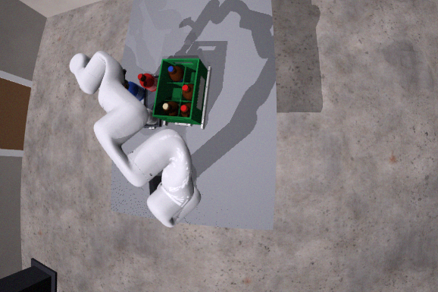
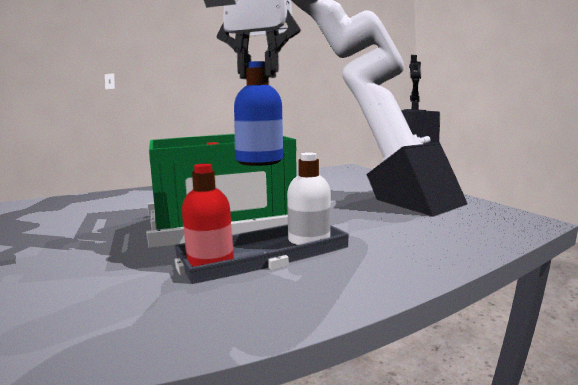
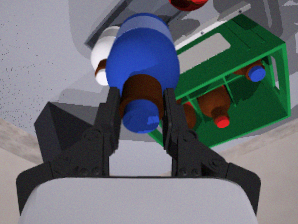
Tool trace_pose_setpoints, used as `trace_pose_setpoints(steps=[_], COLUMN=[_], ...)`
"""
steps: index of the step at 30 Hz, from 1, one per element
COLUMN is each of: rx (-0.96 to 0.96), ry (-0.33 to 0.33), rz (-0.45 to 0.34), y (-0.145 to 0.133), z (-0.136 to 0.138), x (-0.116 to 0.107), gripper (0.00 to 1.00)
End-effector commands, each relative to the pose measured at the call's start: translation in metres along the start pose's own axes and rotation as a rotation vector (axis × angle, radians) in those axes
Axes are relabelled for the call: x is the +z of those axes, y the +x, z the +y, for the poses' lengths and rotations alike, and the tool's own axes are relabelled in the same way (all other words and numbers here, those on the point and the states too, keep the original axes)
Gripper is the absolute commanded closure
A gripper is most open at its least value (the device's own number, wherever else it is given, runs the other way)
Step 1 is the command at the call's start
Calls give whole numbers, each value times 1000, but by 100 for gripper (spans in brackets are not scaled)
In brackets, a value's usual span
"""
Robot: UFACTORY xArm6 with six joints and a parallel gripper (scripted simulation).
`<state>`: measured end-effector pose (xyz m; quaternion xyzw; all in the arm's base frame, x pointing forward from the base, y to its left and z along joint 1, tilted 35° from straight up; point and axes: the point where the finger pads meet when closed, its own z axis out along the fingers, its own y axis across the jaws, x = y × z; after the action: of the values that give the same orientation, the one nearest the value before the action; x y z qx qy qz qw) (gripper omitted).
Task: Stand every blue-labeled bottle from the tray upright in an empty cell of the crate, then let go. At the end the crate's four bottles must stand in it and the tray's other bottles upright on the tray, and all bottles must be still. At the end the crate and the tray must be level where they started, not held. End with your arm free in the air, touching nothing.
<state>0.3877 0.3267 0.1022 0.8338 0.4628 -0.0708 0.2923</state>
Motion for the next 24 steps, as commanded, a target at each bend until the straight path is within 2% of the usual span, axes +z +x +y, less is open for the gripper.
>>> trace_pose_setpoints(steps=[1,24], rx=[1,1], ry=[0,0], rz=[5,5], y=[1,1], z=[0,0], x=[-5,-12], gripper=[100,100])
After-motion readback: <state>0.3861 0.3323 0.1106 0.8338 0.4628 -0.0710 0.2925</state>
